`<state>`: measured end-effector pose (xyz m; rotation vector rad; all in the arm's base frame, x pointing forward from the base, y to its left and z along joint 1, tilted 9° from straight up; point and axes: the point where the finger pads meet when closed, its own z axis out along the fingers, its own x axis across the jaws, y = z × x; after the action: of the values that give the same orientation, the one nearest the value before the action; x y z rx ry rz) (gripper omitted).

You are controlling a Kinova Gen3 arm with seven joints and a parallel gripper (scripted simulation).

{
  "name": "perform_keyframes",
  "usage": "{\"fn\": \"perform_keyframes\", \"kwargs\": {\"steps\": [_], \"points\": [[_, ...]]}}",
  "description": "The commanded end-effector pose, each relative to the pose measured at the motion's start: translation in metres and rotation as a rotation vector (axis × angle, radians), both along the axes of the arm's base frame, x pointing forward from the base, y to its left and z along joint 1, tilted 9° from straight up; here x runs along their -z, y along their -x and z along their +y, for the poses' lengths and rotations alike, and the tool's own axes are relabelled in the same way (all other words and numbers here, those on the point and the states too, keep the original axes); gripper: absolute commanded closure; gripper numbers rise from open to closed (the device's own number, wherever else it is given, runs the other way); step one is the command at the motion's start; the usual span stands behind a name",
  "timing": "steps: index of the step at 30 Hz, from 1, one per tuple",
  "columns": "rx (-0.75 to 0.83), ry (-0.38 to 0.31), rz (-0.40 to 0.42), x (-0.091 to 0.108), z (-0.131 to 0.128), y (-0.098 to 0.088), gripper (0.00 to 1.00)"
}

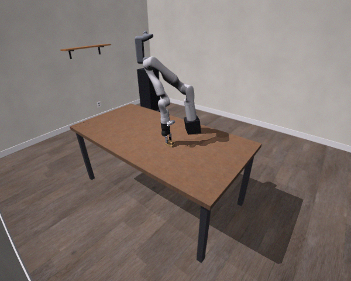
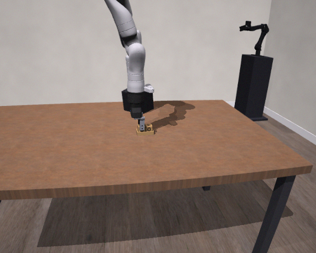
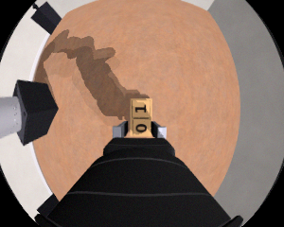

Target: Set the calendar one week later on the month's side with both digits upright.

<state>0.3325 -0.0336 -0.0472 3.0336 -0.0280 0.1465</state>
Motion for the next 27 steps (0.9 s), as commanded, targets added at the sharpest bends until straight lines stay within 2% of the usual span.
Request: {"fn": "perform_keyframes", "kwargs": {"steps": [1, 27], "points": [[-0.002, 0.003, -0.009, -0.006, 0.000, -0.003, 0.10], [-0.002, 0.003, -0.009, -0.045, 0.004, 0.001, 0.10]]}}
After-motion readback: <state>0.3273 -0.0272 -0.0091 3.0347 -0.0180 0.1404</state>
